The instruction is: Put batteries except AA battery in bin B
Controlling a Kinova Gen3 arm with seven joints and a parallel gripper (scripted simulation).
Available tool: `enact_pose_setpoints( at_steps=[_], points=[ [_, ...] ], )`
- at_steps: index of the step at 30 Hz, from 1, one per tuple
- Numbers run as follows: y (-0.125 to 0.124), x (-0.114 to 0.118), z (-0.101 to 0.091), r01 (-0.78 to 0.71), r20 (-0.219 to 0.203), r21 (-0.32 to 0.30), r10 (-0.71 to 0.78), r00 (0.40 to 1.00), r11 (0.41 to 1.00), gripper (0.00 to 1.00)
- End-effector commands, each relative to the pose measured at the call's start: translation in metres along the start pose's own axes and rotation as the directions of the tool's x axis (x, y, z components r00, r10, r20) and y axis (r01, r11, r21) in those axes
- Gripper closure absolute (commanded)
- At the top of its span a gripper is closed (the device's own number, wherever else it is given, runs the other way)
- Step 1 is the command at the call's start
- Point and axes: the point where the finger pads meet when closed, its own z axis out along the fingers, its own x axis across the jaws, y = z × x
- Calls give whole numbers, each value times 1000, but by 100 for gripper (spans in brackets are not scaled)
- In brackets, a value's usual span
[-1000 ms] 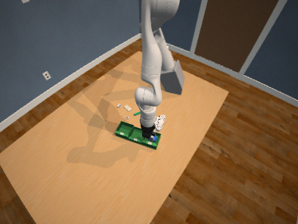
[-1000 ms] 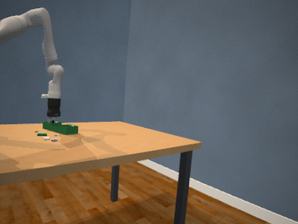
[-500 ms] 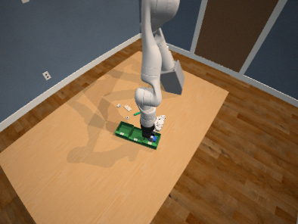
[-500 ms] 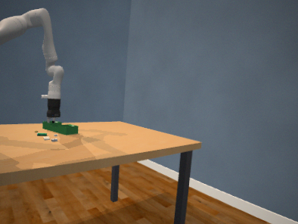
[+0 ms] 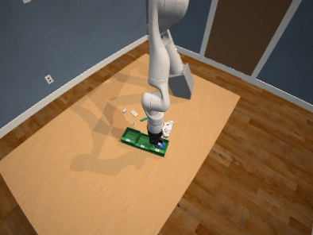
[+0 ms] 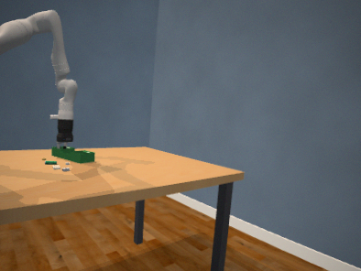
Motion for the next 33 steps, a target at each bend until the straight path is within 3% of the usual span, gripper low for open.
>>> enact_pose_setpoints(
  at_steps=[1, 26, 33],
  points=[
    [0, 1, -1, 0, -2, 1, 0, 1000, 1000, 32],
    [0, 1, -31, 0, -2, 1, 0, 1000, 1000, 32],
    [0, 1, -52, 0, -2, 1, 0, 1000, 1000, 32]
  ],
)
